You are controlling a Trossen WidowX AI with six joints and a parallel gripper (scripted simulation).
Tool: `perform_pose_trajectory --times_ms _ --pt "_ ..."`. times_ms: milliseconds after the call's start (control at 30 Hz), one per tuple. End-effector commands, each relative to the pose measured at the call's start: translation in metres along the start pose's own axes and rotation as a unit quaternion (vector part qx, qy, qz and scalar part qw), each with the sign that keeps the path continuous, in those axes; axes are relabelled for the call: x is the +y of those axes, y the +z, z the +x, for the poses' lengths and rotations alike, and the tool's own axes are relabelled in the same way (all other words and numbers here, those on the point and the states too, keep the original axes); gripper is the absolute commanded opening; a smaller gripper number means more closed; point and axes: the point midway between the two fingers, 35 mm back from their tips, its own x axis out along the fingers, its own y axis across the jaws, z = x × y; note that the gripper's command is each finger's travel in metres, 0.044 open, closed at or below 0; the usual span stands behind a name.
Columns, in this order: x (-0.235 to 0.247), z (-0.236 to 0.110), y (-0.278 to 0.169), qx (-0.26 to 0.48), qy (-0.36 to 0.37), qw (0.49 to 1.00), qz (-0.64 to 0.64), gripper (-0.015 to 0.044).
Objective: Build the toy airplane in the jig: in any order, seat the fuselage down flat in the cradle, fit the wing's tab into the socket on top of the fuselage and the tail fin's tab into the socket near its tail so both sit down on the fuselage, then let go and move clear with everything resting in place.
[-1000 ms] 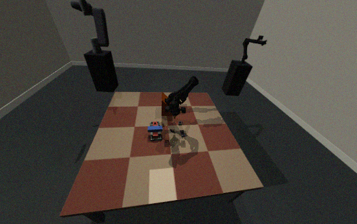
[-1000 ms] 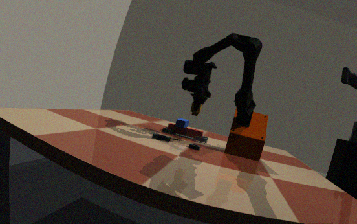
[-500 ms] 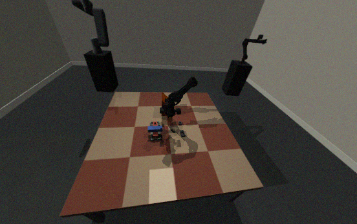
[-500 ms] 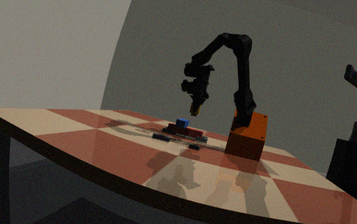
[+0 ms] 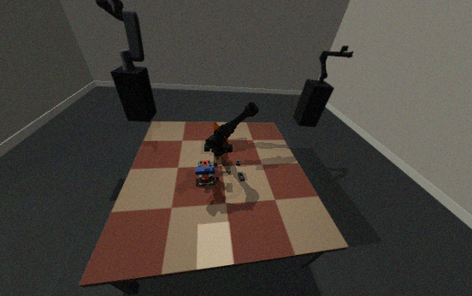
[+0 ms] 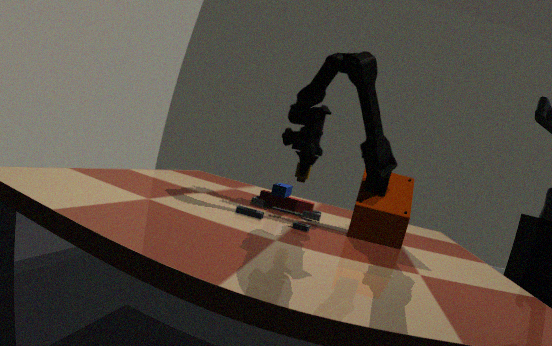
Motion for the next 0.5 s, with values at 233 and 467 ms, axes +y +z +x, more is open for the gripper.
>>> perform_pose_trajectory --times_ms 233,467 --pt "-0.037 0.008 -0.002 -0.003 -0.001 1.0 -0.013 0.0" --pt "-0.058 0.015 -0.006 -0.002 0.0 1.0 -0.022 0.0"
